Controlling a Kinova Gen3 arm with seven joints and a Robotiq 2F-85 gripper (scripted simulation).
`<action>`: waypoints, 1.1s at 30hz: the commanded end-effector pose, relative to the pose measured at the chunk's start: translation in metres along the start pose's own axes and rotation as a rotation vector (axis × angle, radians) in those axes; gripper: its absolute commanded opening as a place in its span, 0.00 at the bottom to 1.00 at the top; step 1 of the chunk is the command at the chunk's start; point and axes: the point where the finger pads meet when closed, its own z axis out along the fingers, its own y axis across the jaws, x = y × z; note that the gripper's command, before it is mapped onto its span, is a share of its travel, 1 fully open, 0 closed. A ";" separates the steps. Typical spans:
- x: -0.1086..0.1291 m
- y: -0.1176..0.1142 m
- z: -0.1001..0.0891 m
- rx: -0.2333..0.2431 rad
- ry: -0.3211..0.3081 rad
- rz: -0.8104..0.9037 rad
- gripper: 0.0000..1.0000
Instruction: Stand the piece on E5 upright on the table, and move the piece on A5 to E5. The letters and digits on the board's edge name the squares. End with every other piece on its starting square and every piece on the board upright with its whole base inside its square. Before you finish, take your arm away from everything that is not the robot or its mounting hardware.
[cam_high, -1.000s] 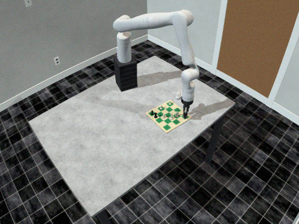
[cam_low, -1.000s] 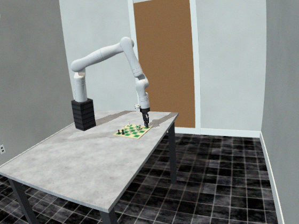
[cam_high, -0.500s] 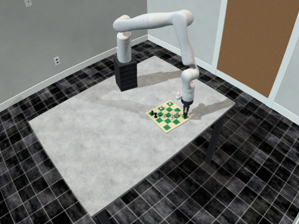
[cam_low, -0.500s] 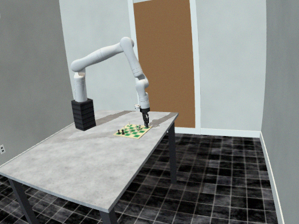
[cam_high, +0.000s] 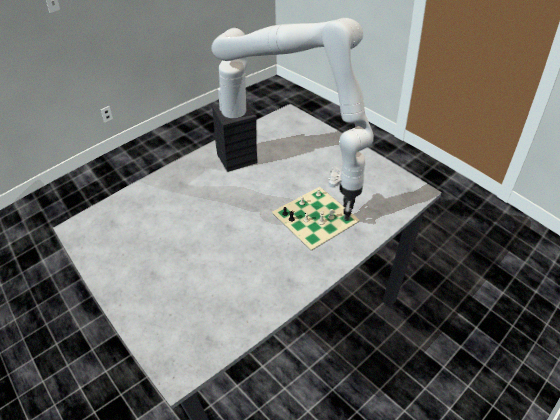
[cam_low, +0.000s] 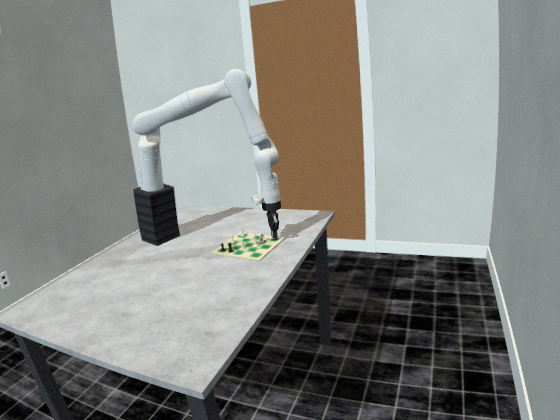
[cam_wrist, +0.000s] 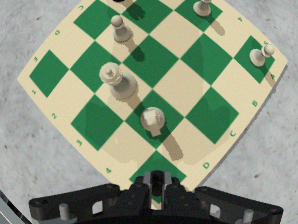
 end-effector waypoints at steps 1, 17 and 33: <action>0.000 0.000 0.000 0.000 0.000 0.000 0.00; 0.000 0.000 0.000 0.000 0.000 0.000 0.00; 0.000 0.000 -0.057 0.000 0.000 0.000 0.00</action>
